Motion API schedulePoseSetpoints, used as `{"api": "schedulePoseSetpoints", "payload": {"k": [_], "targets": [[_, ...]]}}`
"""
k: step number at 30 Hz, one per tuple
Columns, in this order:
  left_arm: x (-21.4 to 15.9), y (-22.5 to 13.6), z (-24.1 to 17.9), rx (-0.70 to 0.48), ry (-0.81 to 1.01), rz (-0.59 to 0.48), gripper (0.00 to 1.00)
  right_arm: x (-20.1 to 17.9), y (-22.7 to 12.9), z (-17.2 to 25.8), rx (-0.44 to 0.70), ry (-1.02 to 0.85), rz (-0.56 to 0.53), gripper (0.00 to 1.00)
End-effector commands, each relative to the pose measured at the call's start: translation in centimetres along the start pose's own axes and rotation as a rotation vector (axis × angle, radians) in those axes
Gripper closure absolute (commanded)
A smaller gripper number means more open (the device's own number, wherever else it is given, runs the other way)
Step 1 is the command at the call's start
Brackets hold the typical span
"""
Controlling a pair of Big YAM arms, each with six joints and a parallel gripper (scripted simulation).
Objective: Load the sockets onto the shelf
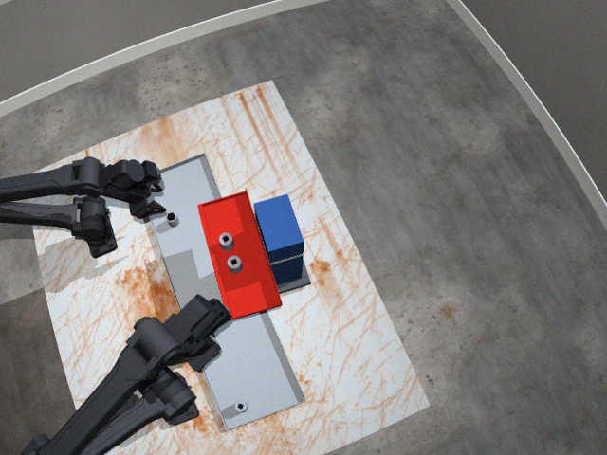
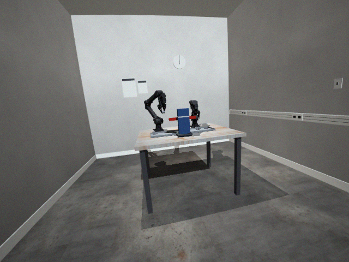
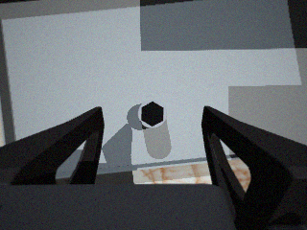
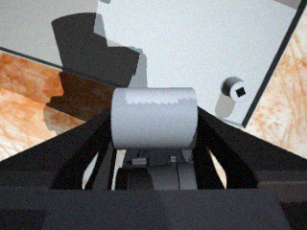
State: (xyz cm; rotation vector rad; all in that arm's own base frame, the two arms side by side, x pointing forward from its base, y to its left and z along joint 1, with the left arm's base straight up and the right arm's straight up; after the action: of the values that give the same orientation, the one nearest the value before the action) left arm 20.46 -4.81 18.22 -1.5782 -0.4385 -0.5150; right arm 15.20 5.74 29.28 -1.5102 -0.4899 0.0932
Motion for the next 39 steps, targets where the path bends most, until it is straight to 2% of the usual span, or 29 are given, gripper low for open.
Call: {"api": "schedulePoseSetpoints", "payload": {"k": [1, 17, 21, 29, 33, 39], "targets": [[3.4, -2.7, -0.1, -0.016, -0.008, -0.098, 0.35, 0.7, -1.1, -0.1, -0.002, 0.002, -0.029, 0.64], [3.3, -5.8, -0.4, -0.032, -0.015, -0.116, 0.35, 0.7, -1.1, -0.1, -0.002, 0.002, -0.029, 0.64], [0.8, -1.3, -0.3, -0.008, 0.008, -0.026, 0.35, 0.7, -1.1, -0.1, -0.002, 0.002, -0.029, 0.64], [1.5, -1.7, -0.4, -0.010, -0.007, -0.040, 0.35, 1.8, -1.7, 0.3, 0.000, 0.052, -0.053, 0.64], [1.6, -1.9, -0.4, -0.011, -0.002, -0.048, 0.35, 4.1, -1.3, 1.3, -0.003, 0.178, -0.057, 0.64], [1.6, -1.9, -0.4, -0.011, -0.002, -0.048, 0.35, 10.3, 0.6, 4.2, -0.038, 0.335, -0.048, 0.64]]}}
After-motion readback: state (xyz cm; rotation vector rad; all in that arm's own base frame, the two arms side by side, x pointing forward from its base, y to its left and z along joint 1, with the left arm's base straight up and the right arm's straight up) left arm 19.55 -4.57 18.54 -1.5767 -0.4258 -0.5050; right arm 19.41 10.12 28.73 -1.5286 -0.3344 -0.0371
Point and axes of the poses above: on each arm, the point where the finger pads meet when closed, its own y axis out along the fingers, its own z axis across the jaws, x = y × z, the point moved 4 cm from there along -y, back along the fingers, and after that the axes turned 4 degrees about -y, right-handed, at the moved point
